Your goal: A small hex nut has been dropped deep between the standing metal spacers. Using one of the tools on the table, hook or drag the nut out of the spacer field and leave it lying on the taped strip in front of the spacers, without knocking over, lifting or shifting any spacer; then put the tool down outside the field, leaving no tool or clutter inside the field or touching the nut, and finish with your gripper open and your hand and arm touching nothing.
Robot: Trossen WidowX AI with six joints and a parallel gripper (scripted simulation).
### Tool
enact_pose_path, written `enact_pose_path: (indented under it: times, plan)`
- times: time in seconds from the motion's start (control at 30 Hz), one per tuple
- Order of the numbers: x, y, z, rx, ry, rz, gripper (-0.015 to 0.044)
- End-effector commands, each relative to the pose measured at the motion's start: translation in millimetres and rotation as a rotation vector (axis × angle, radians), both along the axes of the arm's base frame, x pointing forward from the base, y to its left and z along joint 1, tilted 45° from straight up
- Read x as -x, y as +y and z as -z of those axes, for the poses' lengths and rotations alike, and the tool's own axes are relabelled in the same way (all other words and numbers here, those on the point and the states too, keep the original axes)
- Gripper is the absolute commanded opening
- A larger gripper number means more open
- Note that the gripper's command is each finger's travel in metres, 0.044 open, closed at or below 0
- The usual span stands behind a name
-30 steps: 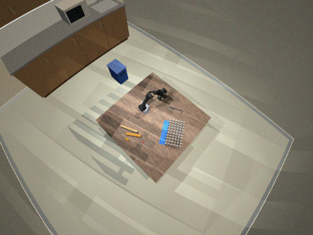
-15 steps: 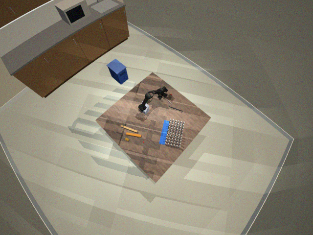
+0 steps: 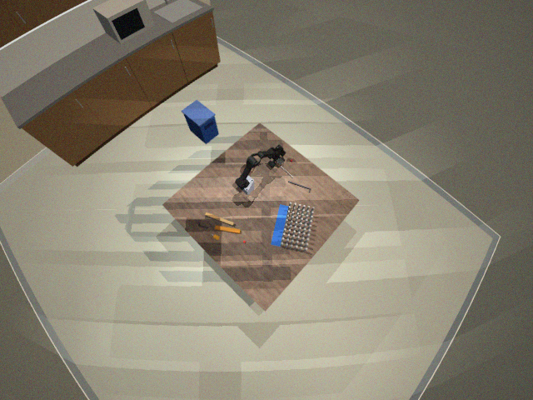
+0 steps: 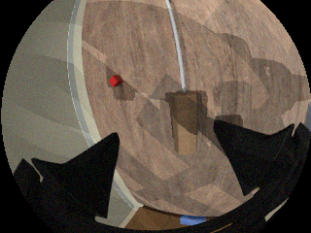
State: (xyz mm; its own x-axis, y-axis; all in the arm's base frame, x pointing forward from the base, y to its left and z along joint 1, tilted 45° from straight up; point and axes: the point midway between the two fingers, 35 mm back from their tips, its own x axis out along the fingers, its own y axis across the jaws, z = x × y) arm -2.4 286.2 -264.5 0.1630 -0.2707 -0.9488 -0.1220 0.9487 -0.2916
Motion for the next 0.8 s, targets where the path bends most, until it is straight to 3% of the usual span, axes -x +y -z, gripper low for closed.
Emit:
enact_pose_path:
  times: [0.0, 0.1, 0.33, 0.53, 0.77]
  plan:
    - [20, -1, 5, 0.086, -0.116, -0.048, 0.044]
    - [32, -1, 4, 0.136, -0.206, -0.08, 0.044]
    - [33, -1, 4, 0.139, -0.213, -0.083, 0.044]
    - [33, -1, 4, 0.139, -0.213, -0.083, 0.0282]
    - [33, -1, 4, 0.139, -0.213, -0.083, 0.028]
